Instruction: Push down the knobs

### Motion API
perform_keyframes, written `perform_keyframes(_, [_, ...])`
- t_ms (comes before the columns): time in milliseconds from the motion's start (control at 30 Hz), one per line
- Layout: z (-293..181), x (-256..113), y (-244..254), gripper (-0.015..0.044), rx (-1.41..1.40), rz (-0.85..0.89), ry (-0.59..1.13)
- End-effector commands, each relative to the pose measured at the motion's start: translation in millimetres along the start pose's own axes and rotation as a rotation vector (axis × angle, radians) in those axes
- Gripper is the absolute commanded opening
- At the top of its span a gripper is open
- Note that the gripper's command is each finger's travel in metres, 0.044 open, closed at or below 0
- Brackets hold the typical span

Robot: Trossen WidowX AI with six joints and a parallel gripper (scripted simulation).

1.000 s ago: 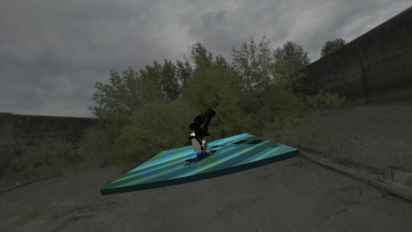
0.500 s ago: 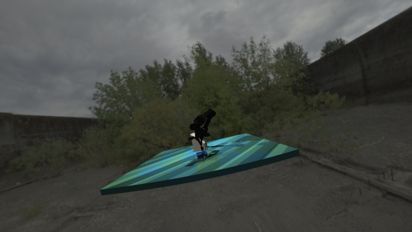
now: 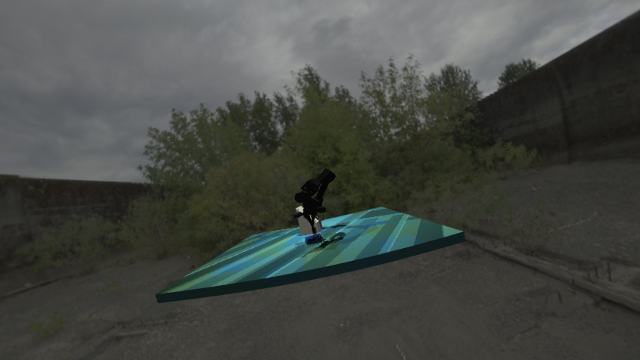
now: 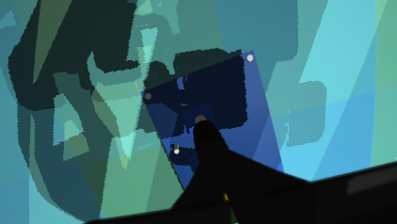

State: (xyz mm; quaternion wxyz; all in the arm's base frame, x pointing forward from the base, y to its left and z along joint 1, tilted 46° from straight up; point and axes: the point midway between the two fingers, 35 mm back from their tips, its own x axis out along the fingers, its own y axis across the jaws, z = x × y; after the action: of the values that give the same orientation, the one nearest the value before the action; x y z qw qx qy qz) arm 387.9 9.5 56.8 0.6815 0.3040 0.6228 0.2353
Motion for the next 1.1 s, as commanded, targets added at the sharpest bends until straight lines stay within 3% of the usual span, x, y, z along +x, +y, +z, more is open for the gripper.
perform_keyframes(0, [0.2, 1.7, 0.6, 0.0000, 0.004, 0.005, -0.001])
perform_keyframes(1067, [0.1, 8.8, 0.7, 0.0000, 0.004, 0.005, -0.001])
